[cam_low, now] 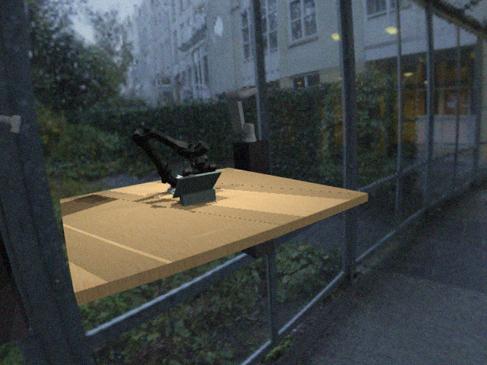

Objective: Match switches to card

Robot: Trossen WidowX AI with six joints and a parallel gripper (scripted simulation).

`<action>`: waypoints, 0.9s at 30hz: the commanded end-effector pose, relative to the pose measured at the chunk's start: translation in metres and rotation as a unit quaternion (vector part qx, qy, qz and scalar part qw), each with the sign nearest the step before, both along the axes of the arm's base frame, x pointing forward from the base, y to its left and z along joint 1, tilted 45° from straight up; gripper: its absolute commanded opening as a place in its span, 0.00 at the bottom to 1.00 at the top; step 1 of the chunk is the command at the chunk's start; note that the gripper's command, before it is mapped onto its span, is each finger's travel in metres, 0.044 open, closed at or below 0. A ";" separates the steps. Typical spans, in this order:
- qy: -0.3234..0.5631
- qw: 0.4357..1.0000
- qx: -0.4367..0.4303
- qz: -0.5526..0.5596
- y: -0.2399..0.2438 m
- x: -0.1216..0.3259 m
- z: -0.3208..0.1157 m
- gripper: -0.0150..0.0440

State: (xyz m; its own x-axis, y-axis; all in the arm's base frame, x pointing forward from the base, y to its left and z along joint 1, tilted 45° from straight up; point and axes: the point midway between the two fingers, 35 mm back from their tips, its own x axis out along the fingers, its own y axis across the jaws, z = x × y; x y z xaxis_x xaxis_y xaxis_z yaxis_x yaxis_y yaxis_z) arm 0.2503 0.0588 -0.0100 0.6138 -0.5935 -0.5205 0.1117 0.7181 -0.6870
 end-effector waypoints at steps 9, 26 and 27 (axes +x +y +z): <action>0.002 1.000 -0.005 0.001 -0.002 0.000 -0.001 0.25; 0.002 1.000 -0.005 0.001 -0.004 0.001 -0.002 0.25; 0.002 1.000 -0.005 0.001 -0.004 0.001 -0.002 0.25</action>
State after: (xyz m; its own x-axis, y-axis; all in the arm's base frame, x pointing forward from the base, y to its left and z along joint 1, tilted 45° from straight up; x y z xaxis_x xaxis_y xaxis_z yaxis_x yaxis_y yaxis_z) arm 0.2523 0.0564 -0.0118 0.6140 -0.5943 -0.5195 0.1119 0.7170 -0.6880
